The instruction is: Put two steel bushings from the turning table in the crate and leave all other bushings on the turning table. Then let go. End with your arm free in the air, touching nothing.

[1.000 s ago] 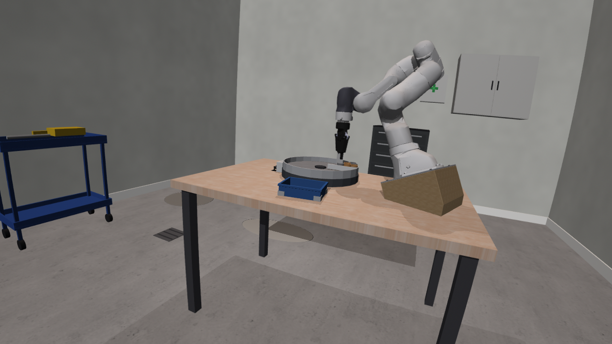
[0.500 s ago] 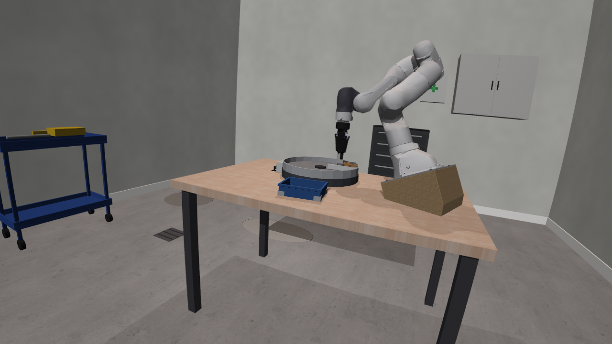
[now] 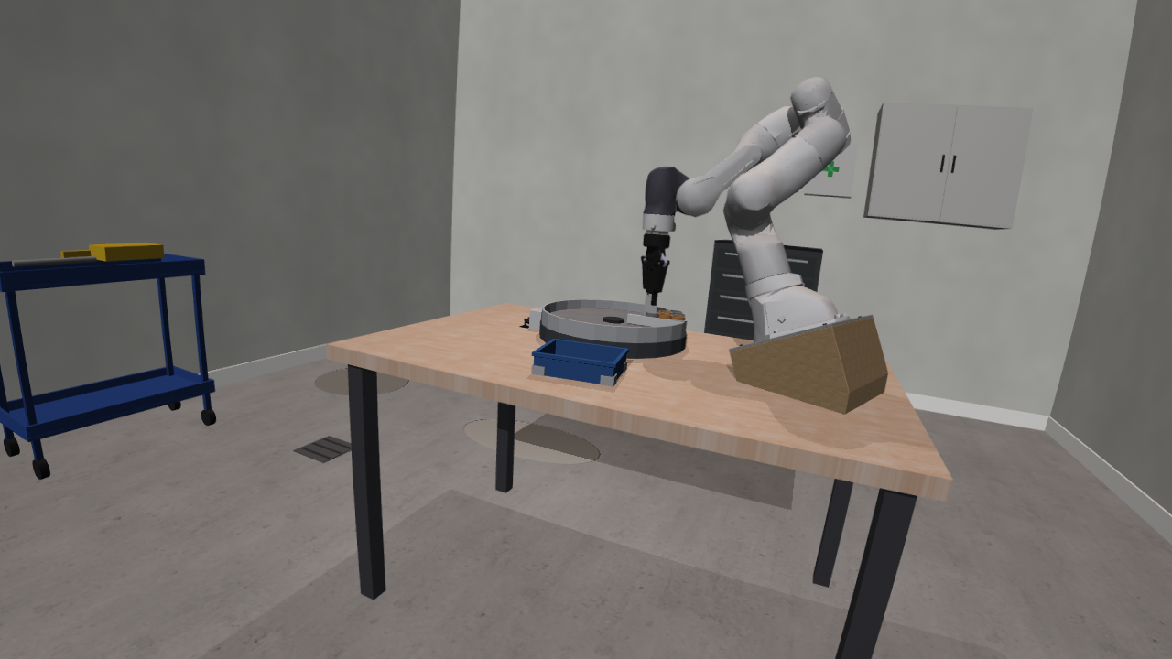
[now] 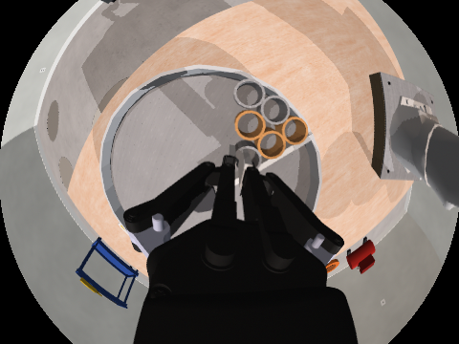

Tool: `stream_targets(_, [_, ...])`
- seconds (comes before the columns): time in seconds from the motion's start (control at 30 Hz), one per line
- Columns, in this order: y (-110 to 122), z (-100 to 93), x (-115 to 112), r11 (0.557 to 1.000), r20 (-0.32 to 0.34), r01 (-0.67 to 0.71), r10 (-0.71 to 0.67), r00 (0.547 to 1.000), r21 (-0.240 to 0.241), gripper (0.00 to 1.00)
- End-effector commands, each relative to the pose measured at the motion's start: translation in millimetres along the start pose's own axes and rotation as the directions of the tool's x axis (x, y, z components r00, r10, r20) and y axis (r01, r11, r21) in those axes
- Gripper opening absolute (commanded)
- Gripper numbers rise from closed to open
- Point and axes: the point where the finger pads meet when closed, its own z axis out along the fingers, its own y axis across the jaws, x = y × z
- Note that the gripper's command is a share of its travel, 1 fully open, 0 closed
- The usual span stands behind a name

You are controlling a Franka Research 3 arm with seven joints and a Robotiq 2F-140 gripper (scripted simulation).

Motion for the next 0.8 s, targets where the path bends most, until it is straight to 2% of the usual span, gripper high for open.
stream_targets(0.0, [1,0.7,0,1.000,-0.001,-0.007,0.007,1.000,-0.002,0.00])
stream_targets(0.43, [1,-2.7,0,1.000,-0.001,-0.007,0.007,1.000,-0.002,0.00])
stream_targets(0.57, [1,-14.2,0,1.000,-0.001,-0.007,0.007,1.000,-0.002,0.00])
stream_targets(0.77, [1,-42.1,0,1.000,-0.001,-0.007,0.007,1.000,-0.002,0.00])
